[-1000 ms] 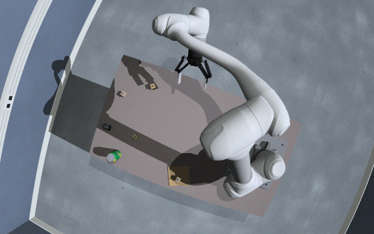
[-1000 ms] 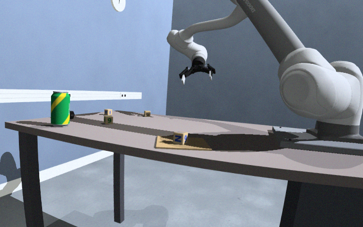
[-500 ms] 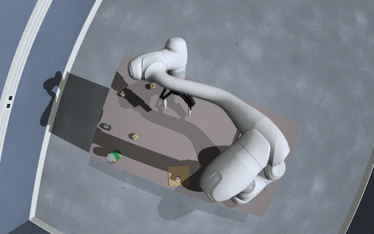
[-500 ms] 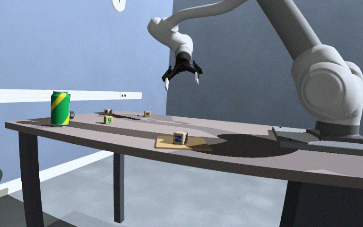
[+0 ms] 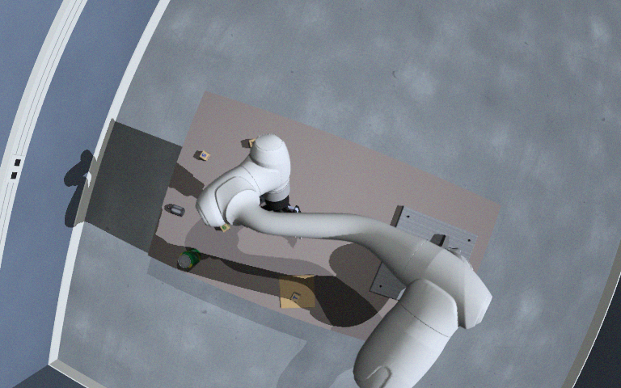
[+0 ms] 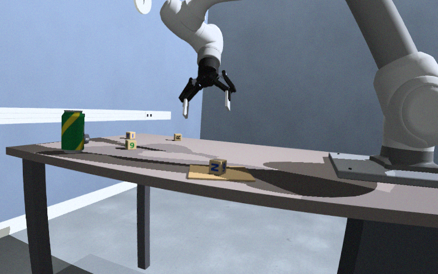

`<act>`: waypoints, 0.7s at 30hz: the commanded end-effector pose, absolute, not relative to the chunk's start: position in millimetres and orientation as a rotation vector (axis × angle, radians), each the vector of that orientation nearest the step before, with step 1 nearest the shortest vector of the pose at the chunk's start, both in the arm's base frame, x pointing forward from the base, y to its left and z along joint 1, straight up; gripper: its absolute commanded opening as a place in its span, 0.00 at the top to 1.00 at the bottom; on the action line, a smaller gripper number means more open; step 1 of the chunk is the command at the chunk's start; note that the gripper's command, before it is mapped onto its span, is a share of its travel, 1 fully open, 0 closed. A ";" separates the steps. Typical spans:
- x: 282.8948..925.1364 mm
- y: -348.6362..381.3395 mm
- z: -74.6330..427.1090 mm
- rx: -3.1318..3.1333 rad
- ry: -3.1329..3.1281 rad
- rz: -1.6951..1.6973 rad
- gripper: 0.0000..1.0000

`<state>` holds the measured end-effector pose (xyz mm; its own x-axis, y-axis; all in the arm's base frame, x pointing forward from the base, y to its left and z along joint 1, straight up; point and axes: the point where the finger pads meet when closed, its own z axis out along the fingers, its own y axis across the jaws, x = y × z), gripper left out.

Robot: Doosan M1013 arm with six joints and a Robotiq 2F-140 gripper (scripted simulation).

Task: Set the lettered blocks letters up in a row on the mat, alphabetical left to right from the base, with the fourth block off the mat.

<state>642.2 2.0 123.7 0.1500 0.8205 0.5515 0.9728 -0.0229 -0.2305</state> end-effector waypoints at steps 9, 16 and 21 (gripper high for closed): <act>603.8 144.7 95.0 -2.011 -1.829 -0.306 0.00; 568.6 207.9 82.7 -2.067 -1.894 -0.322 0.00; 537.2 250.0 75.0 -2.101 -1.943 -0.355 0.00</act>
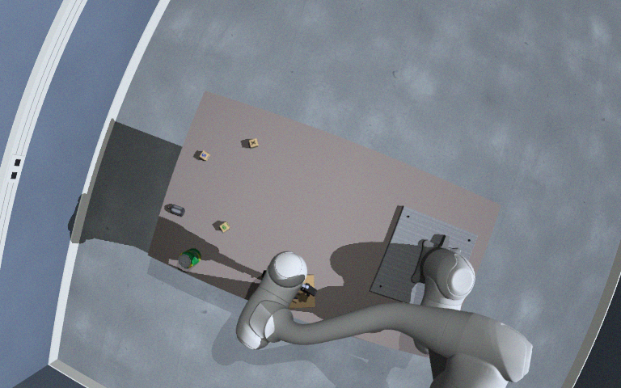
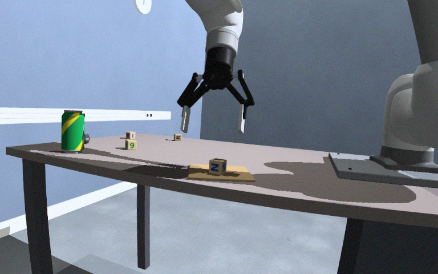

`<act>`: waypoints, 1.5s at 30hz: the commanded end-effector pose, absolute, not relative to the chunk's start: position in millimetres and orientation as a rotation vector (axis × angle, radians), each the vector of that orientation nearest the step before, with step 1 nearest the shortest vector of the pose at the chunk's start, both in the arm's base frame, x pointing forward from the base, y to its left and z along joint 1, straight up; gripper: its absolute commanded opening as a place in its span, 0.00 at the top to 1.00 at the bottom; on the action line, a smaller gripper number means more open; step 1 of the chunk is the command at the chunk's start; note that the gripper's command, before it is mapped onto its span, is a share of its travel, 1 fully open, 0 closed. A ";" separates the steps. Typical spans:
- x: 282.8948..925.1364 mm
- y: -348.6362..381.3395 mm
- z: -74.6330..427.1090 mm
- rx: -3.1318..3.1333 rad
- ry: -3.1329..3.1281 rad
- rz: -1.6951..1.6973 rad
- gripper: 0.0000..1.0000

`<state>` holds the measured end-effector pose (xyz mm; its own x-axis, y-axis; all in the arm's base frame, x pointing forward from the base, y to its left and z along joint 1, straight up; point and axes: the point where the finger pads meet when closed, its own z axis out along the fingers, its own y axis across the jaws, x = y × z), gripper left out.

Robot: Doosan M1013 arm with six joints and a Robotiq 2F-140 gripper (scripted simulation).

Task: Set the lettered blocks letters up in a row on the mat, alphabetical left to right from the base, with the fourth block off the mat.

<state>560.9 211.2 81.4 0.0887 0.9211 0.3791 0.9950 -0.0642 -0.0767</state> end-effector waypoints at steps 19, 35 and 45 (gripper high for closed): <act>523.1 266.2 72.3 -2.114 -1.962 -0.374 0.00; 523.1 266.2 72.3 -2.114 -1.962 -0.374 0.00; 523.1 266.2 72.3 -2.114 -1.962 -0.374 0.00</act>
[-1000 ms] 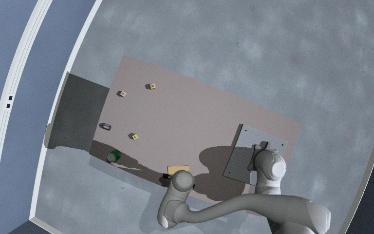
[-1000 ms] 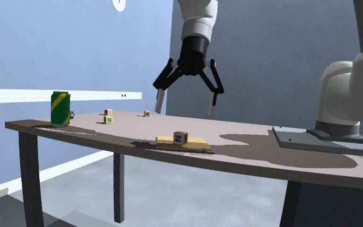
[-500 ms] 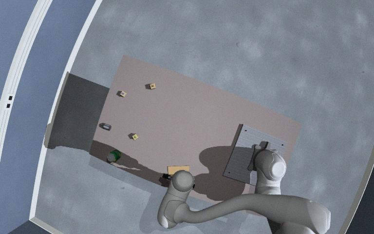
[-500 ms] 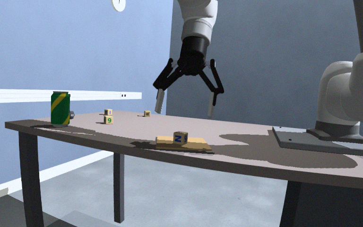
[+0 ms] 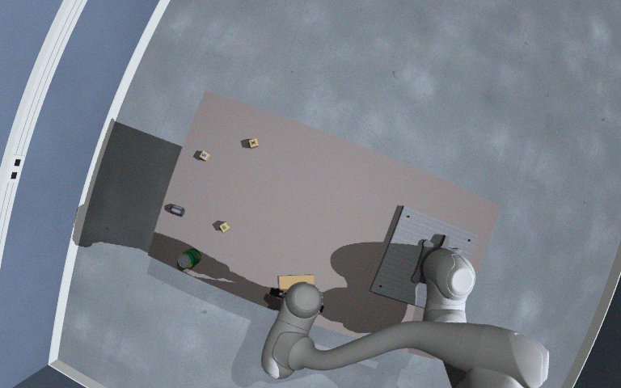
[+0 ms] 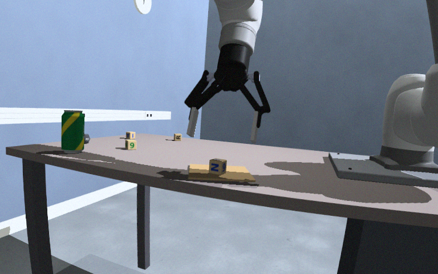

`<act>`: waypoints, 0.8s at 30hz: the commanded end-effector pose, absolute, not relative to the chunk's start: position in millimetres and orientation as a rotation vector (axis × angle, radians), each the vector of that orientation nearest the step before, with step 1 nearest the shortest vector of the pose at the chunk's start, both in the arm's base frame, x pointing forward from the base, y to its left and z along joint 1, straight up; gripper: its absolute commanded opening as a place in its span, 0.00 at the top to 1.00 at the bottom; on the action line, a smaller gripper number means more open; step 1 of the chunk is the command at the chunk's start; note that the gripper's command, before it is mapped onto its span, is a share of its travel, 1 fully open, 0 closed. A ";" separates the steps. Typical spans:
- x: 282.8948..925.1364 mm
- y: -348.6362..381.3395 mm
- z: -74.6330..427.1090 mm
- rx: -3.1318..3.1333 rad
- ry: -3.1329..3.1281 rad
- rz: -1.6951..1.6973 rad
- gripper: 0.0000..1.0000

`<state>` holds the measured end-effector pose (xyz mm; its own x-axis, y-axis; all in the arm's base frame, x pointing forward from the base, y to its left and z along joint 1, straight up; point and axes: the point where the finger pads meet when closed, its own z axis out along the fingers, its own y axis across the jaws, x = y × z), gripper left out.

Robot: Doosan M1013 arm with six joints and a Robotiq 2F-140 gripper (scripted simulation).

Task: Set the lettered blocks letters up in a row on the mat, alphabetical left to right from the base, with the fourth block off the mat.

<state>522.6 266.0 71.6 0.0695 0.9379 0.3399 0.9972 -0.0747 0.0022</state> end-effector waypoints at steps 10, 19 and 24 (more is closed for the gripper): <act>523.9 266.0 72.4 -2.114 -1.962 -0.374 0.00; 636.3 233.8 81.3 -2.109 -1.962 -0.378 0.00; 694.4 207.7 82.6 -2.109 -1.962 -0.378 0.00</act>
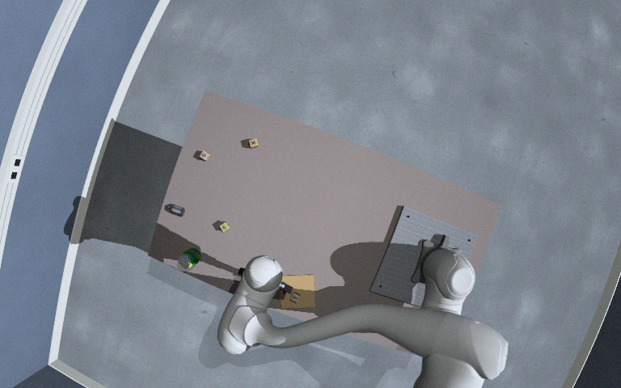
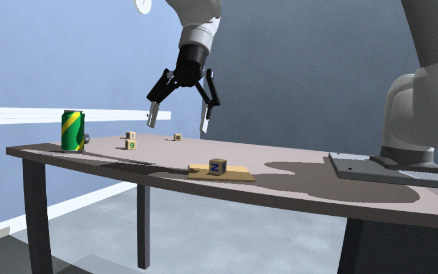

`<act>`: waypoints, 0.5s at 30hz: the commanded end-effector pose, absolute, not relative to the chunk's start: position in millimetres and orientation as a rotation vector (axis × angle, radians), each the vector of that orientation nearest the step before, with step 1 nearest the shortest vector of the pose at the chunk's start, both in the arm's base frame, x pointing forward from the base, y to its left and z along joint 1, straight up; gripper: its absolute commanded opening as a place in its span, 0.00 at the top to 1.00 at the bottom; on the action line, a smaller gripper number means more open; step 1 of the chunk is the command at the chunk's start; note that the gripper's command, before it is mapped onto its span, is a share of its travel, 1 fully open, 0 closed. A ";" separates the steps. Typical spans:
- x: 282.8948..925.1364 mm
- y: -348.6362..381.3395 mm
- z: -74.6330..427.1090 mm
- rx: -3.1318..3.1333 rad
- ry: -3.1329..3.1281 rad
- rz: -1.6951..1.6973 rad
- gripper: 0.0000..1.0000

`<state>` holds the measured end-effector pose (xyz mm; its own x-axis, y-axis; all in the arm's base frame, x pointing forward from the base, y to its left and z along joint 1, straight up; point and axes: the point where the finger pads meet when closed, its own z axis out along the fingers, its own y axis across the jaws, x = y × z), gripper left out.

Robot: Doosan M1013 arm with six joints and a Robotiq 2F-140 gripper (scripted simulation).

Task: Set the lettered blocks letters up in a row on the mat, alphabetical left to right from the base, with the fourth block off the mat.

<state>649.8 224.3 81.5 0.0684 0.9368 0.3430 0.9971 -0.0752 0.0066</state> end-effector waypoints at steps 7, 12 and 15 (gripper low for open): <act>770.3 161.7 80.4 -2.109 -1.962 -0.378 0.00; 814.2 127.4 76.6 -2.110 -1.962 -0.376 0.00; 842.7 101.5 73.0 -2.112 -1.962 -0.375 0.00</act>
<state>804.7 129.8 76.2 0.0689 0.9372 0.3418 0.9971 -0.0757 0.0065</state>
